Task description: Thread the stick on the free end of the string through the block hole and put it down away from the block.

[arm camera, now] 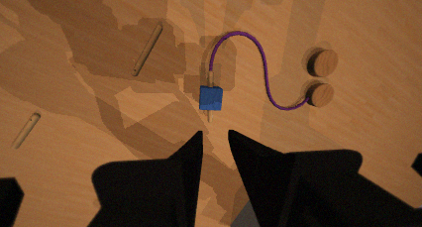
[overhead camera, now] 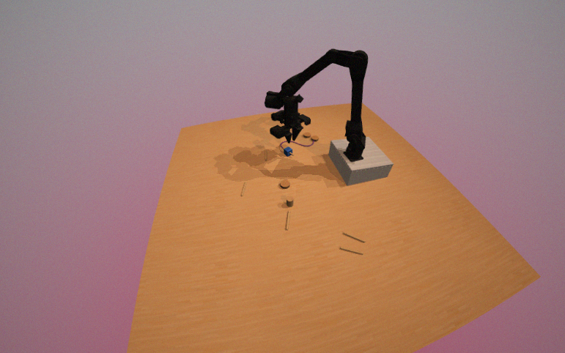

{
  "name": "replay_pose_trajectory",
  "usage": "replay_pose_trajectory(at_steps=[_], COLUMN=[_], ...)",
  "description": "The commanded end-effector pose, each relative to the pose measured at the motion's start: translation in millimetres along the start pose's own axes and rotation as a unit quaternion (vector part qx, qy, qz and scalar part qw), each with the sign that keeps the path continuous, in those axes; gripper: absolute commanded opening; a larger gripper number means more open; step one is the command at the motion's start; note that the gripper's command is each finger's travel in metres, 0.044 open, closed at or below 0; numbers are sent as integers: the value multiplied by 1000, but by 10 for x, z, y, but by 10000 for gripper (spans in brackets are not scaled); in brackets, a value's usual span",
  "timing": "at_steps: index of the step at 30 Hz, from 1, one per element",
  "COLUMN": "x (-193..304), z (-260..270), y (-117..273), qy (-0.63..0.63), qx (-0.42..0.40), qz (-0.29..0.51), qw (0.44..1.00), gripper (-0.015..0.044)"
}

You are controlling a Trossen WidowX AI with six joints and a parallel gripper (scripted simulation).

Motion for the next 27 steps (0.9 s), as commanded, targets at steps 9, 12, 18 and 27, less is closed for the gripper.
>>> replay_pose_trajectory(at_steps=[9,12,18,27], x=[-6,-9,-11,-7], z=[7,8,9,8], y=[-199,-249,-348,-498], qy=[-4,-4,-4,-4], qx=[-1,-1,-1,-1], qz=[3,3,3,3], qw=[1000,1000,1000,1000], gripper=[125,125,125,125])
Point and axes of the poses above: the point midway between the two fingers, 35 mm back from their tips, its own y axis back along the fingers, its own z axis across the jaws, x = y × z, the point moved 7 cm from there along y, back along the fingers, and after that the axes turned 15 degrees about y, right-handed, at the moved point
